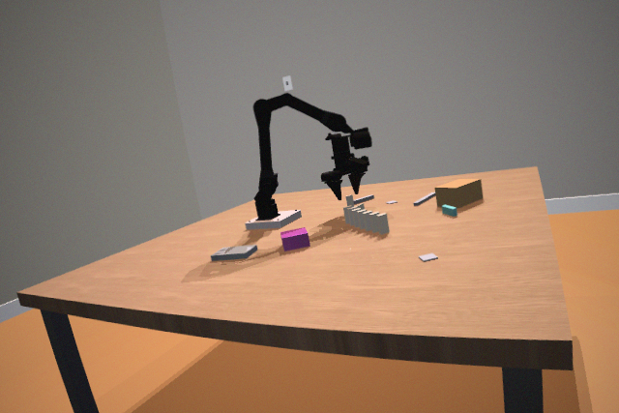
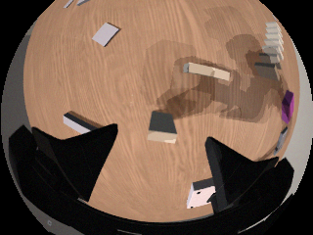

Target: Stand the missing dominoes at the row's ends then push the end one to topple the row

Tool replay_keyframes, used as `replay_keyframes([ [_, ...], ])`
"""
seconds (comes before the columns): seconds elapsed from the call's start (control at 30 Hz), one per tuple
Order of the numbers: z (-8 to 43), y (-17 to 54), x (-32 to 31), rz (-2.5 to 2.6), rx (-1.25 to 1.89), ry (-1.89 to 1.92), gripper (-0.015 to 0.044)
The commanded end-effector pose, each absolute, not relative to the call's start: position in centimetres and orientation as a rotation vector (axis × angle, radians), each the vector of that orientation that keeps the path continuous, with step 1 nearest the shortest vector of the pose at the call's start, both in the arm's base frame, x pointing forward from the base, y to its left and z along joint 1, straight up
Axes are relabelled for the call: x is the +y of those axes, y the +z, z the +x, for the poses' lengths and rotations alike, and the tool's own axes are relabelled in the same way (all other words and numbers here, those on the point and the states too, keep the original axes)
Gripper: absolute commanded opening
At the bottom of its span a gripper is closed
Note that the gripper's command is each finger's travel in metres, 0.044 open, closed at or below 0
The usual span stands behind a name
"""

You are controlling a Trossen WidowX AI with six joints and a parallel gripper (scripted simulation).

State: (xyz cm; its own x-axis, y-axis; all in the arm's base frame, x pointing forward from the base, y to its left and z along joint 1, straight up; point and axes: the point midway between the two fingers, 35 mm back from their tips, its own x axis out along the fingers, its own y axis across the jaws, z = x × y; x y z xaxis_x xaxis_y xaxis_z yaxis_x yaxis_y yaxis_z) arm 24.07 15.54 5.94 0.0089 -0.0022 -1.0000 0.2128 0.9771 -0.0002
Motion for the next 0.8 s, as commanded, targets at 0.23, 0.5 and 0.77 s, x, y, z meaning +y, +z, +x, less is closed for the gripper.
replay_keyframes([
  [0.23, 24.2, 4.2, 15.6, 0.177, 1.548, -0.164, 0.0440],
  [0.5, 24.2, 3.8, 15.6, 0.177, 1.548, -0.164, 0.0335],
  [0.77, 24.2, 3.8, 15.6, 0.177, 1.548, -0.164, 0.0125],
])
